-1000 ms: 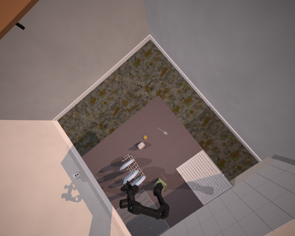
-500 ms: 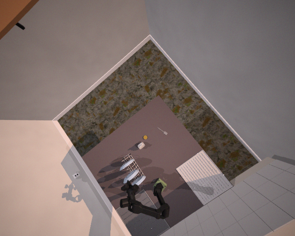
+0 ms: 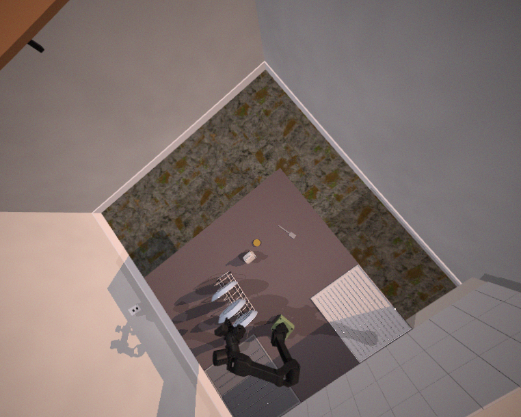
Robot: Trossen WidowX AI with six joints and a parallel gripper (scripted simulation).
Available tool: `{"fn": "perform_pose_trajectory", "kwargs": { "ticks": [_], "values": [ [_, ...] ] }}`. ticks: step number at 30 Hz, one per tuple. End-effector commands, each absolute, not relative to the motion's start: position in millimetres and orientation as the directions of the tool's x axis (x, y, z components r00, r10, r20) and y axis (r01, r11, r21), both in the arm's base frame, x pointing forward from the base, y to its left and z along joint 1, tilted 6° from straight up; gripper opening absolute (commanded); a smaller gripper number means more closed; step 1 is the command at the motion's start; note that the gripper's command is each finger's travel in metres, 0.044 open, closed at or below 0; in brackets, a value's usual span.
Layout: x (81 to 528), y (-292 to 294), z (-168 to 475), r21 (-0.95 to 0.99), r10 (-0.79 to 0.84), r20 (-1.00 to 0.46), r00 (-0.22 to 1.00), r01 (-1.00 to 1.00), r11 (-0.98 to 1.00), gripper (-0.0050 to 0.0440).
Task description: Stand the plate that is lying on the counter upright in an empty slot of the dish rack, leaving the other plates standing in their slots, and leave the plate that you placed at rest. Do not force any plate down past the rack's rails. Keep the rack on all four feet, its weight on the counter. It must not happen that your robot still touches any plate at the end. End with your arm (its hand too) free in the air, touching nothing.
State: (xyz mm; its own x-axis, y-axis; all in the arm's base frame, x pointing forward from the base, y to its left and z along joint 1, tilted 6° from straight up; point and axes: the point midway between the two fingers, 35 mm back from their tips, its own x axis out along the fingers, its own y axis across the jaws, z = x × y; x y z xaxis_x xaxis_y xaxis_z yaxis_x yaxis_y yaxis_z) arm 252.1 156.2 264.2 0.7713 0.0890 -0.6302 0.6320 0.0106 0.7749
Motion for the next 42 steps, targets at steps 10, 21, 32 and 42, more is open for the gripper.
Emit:
{"fn": "perform_pose_trajectory", "kwargs": {
  "ticks": [10, 21, 32, 42],
  "values": [
    [252, 155, 262, 0.785, 0.097, -0.616, 0.781, 0.619, 0.001, 0.0000],
    [253, 155, 255, 0.785, 0.097, -0.616, 0.781, 0.619, 0.001, 0.0000],
    [253, 156, 249, 0.785, 0.096, -0.617, 0.781, 0.619, 0.001, 0.0000],
    [254, 156, 243, 0.785, 0.096, -0.616, 0.781, 0.619, 0.001, 0.0000]
  ]
}}
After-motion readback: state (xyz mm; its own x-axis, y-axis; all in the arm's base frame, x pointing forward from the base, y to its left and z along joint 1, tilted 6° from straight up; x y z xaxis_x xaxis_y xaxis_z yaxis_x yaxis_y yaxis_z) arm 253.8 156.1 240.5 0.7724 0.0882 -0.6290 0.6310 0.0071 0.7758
